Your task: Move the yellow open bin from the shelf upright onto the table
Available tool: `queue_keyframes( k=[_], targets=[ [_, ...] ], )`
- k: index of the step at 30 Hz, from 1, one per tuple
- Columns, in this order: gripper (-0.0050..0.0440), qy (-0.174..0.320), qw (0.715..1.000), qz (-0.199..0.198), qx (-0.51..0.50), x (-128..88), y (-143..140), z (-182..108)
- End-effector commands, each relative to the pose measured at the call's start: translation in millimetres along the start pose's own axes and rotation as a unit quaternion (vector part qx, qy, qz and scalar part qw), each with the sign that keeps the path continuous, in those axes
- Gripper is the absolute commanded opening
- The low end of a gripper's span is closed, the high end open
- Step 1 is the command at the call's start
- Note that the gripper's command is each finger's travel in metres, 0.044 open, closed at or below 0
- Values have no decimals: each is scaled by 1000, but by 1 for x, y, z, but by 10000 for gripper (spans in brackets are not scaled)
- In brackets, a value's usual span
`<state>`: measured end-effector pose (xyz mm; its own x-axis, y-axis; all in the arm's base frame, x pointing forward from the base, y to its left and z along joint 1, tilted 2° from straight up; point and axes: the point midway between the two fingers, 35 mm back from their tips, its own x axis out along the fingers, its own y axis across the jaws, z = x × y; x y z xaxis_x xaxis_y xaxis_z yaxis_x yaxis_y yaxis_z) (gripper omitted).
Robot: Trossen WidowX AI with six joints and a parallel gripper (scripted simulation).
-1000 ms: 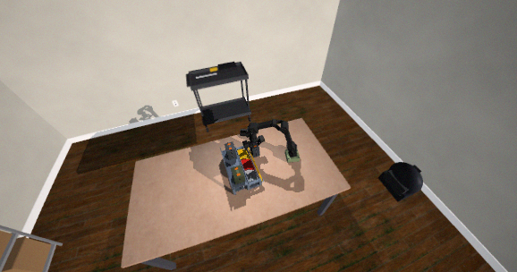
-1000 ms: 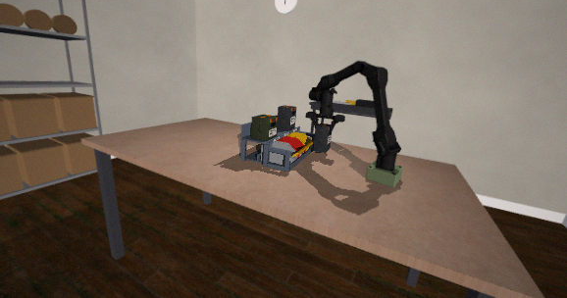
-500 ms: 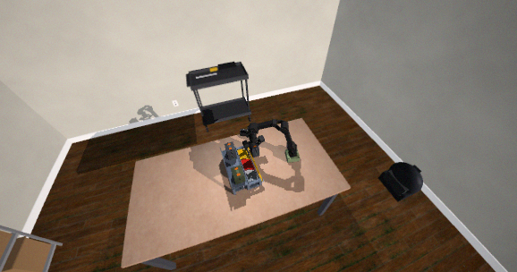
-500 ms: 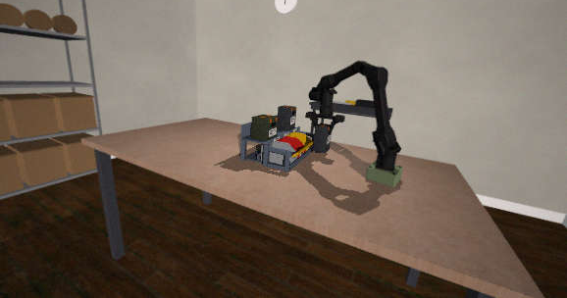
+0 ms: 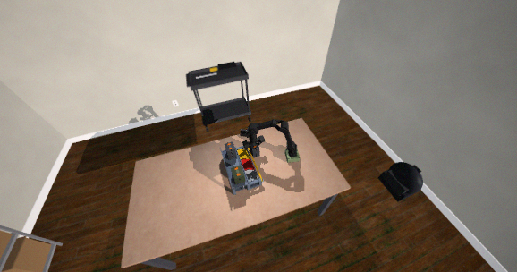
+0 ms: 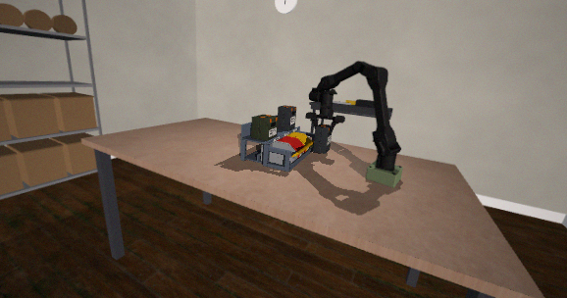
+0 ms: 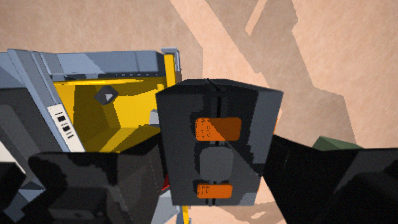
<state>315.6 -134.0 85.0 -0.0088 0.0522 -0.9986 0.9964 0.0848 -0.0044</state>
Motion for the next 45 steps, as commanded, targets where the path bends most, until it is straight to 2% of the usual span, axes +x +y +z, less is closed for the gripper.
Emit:
queue_keyframes(
  k=[1, 14, 15, 19, 31, 32, 36, 45],
  targets=[
    [0, -15, 1000, 23, 1, -16, 4, 2],
    [0, -16, 1000, 25, 1, -18, 4, 2],
    [0, -14, 1000, 17, 0, -11, 2, -5],
    [0, -15, 1000, 24, 1, -10, -2, -37],
    [0, -15, 1000, 24, 1, -10, -2, -37],
    [0, -8, 1000, 12, -2, 1, -4, -45],
    [0, -13, 1000, 24, 1, 0, -8, -77],
    [0, -13, 1000, 24, 1, 0, -8, -77]
  ],
)
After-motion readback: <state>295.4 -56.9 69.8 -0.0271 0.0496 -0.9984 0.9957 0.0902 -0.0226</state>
